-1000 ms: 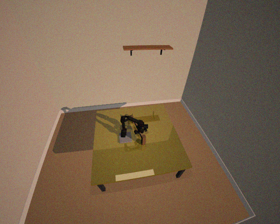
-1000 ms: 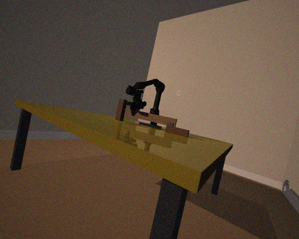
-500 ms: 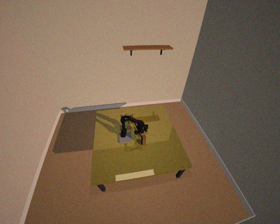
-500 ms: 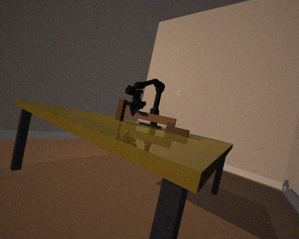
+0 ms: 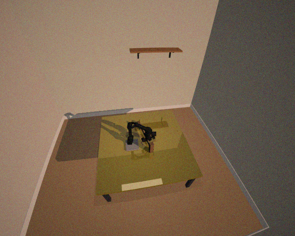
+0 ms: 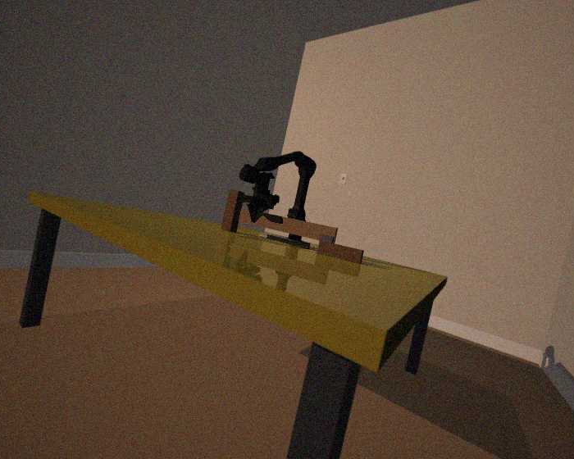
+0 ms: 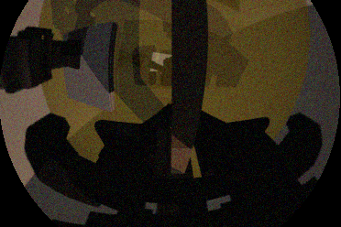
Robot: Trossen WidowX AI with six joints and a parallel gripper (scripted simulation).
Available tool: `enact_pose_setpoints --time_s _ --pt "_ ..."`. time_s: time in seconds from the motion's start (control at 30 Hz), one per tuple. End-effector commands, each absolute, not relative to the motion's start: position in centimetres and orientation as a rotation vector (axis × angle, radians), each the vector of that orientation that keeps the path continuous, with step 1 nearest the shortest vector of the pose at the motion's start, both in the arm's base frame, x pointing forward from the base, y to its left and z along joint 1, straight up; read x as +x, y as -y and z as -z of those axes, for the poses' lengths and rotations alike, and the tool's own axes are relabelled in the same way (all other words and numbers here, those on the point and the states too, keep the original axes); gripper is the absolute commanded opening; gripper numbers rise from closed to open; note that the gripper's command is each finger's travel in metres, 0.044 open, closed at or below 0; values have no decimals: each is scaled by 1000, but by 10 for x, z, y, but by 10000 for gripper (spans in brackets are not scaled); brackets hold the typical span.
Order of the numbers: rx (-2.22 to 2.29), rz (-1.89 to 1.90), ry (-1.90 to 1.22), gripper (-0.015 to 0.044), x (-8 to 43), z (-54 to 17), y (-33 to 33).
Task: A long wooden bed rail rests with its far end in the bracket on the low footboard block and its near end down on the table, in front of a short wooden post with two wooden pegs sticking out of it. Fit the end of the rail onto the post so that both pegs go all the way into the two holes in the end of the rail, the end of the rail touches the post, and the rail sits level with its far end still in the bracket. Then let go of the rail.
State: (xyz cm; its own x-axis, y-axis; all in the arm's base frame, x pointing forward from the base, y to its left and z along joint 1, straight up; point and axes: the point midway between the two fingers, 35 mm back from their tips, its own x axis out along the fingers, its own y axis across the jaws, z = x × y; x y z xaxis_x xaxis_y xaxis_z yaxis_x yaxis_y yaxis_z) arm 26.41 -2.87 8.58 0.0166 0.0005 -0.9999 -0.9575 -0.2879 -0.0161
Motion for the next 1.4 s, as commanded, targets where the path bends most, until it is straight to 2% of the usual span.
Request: enact_pose_setpoints --time_s 0.0,1.37 --pt "-1439 -1401 -1042 0 267 -88 31" --pt "-1438 -1401 -1042 0 265 -89 26"
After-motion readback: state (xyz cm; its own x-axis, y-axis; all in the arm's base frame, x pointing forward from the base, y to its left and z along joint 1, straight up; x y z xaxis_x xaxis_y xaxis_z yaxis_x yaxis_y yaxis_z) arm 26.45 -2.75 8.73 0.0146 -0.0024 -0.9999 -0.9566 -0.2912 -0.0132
